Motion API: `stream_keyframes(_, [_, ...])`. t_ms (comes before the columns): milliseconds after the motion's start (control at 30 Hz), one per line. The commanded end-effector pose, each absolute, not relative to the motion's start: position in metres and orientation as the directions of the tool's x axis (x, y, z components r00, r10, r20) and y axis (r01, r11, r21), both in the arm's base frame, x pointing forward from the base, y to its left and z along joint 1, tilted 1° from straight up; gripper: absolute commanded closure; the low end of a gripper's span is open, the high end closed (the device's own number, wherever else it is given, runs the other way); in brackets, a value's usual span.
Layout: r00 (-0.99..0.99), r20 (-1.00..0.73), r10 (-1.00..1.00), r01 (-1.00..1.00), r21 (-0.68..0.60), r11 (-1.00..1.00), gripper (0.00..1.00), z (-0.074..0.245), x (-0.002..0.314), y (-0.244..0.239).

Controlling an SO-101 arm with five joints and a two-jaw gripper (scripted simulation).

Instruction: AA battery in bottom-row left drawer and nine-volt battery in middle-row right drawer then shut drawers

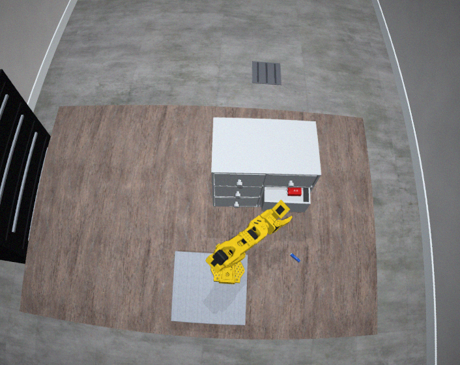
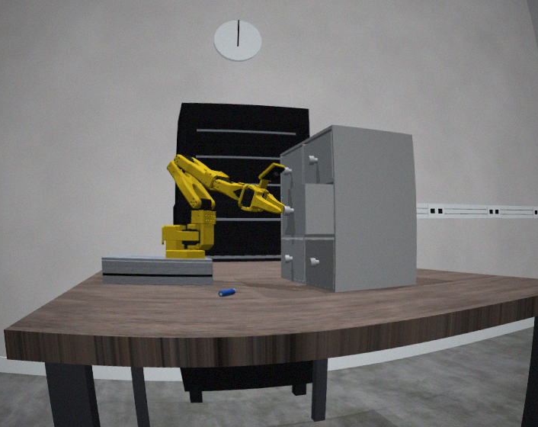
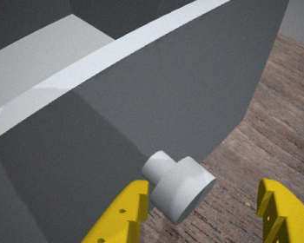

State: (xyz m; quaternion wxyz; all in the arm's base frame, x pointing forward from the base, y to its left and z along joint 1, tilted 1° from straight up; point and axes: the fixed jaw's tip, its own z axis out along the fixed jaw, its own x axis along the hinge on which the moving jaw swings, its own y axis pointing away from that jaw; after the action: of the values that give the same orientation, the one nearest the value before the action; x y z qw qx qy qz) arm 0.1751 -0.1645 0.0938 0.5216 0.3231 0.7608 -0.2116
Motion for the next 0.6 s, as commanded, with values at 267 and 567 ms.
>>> stream_keyframes(267, [-0.233,-0.939,0.254,0.694,0.023,0.72,0.79,0.099,0.1825,-0.1623])
stream_keyframes(567, [-0.234,-0.939,0.253,0.691,0.023,0.723,0.79,0.099,0.1835,-0.1618])
